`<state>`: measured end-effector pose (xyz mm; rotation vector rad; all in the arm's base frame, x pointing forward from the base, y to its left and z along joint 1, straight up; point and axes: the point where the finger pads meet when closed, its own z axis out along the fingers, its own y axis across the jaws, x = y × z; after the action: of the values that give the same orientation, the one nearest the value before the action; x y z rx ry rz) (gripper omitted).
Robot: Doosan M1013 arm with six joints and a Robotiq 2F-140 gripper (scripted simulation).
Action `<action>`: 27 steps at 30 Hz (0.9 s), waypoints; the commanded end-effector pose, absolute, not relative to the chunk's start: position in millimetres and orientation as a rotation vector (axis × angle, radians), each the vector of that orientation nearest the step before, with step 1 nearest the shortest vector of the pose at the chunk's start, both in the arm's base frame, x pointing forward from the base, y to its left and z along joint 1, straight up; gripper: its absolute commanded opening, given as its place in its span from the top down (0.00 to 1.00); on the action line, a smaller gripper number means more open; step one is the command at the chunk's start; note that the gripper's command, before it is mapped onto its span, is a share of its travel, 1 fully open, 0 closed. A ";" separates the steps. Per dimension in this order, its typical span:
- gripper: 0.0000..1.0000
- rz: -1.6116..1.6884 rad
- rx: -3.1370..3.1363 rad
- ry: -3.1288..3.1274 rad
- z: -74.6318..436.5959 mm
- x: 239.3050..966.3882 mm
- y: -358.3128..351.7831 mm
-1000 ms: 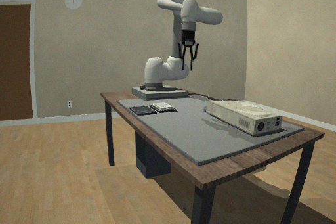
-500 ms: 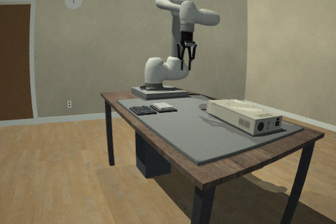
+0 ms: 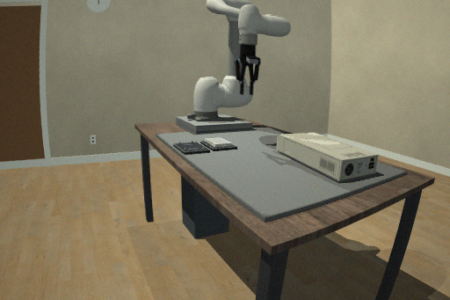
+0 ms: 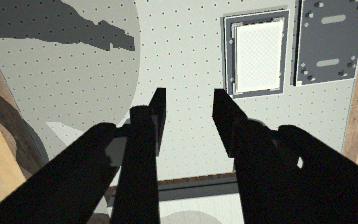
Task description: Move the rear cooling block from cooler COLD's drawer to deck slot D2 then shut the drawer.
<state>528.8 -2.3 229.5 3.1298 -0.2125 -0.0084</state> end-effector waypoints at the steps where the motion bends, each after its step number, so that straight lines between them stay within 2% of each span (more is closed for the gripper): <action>1: 0.65 -0.003 3.144 -0.091 226.0 510.5 4.9; 11: 0.65 0.000 3.147 0.042 219.5 480.5 12.8; 27: 0.65 -0.005 3.143 0.034 220.3 481.4 10.1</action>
<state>481.9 9.1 220.3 3.1411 0.0288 -0.0068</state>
